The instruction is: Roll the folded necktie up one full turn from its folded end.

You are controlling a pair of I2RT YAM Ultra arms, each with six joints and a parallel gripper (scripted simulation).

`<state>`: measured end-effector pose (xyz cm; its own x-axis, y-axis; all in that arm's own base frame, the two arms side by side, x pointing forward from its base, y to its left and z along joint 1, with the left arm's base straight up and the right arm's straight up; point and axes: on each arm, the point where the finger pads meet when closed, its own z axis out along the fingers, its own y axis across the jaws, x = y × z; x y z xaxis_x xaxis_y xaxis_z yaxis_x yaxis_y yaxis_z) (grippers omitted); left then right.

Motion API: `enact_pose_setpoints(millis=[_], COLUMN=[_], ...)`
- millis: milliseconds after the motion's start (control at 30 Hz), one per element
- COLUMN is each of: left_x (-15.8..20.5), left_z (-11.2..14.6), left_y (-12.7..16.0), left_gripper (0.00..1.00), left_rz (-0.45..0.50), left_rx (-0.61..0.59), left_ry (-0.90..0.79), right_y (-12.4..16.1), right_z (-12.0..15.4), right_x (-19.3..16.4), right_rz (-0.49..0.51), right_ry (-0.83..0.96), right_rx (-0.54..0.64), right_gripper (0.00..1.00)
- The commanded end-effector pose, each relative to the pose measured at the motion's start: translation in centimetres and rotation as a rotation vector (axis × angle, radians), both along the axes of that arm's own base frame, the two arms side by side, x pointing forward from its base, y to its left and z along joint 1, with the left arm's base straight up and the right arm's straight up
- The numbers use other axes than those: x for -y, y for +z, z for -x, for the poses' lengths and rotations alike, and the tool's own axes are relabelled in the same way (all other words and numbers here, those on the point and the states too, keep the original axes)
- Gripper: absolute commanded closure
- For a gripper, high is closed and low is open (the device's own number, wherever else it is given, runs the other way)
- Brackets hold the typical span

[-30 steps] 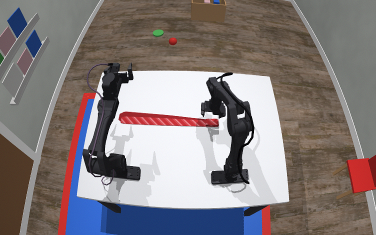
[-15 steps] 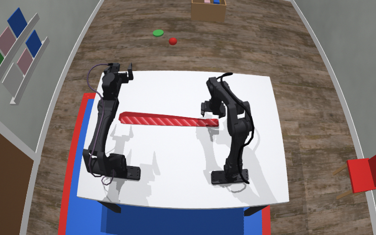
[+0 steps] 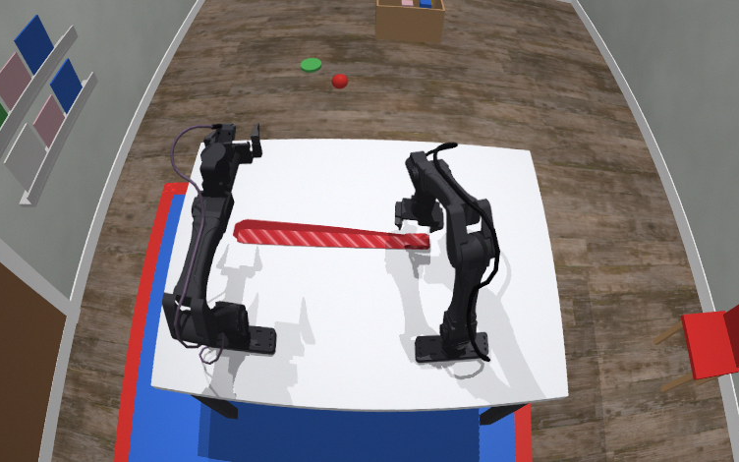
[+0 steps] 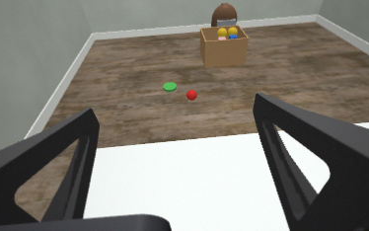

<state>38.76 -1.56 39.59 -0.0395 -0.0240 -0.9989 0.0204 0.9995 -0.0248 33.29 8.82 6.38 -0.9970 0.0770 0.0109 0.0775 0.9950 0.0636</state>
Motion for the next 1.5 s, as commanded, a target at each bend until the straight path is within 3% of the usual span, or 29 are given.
enact_pose_setpoints(millis=[0,1133,1467], left_x=[-0.3,-0.3,-0.3], left_z=[0.3,0.3,0.3], left_y=[1.9,1.9,1.9], left_gripper=[0.0,0.0,0.0], left_rz=[0.014,0.014,0.014], left_rx=[0.04,0.04,0.04], left_ry=[0.002,0.002,0.002], right_y=[1.7,1.8,3.3], right_z=[-0.4,-0.4,-0.6], right_x=[0.0,0.0,0.5], right_rz=[-0.015,-0.015,-0.009], right_ry=[0.001,0.001,0.002], right_rx=[0.039,0.042,0.114], right_gripper=[0.1,0.11,0.1])
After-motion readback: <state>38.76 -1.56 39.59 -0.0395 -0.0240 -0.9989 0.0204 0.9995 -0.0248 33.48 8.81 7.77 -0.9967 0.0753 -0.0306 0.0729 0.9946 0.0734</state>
